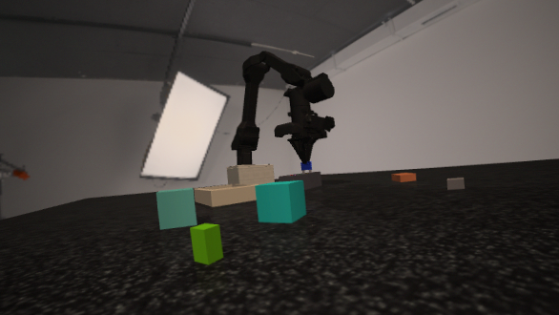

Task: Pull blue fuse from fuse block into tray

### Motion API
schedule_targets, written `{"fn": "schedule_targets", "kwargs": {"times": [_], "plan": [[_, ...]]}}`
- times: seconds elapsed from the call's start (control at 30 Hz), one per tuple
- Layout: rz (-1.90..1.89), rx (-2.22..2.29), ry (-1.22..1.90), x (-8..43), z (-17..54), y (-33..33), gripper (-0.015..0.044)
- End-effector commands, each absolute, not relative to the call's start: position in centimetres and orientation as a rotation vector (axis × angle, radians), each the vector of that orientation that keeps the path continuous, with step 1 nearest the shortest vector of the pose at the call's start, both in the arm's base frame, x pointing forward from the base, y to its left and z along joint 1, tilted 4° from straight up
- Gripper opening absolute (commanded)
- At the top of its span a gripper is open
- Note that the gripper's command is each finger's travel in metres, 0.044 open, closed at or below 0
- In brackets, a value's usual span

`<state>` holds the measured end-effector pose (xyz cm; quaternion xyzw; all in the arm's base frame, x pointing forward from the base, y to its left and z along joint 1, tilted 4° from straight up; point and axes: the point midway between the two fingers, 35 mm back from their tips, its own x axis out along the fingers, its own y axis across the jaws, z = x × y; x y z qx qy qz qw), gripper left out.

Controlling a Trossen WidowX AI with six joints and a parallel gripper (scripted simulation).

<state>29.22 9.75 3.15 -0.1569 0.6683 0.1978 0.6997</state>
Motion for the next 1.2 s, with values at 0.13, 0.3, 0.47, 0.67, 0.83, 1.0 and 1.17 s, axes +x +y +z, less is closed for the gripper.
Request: {"fn": "schedule_targets", "kwargs": {"times": [0.13, 0.3, 0.47, 0.67, 0.83, 1.0, 1.17], "plan": [[0.447, -0.35, 1.488, 29.2, 3.6, 9.8, 0.0], [0.447, -0.35, 1.488, 29.2, 3.8, 9.8, 0.0], [0.447, -0.35, 1.488, 29.2, 4.5, 9.7, 0.0], [0.447, -0.35, 1.488, 29.1, 5.5, 9.6, 0.0], [0.447, -0.35, 1.488, 29.1, 6.1, 9.6, 0.0], [0.445, -0.352, 1.488, 29.8, 6.1, 8.4, 0.0], [0.442, -0.355, 1.487, 31.1, 6.0, 5.9, 0.0]]}}
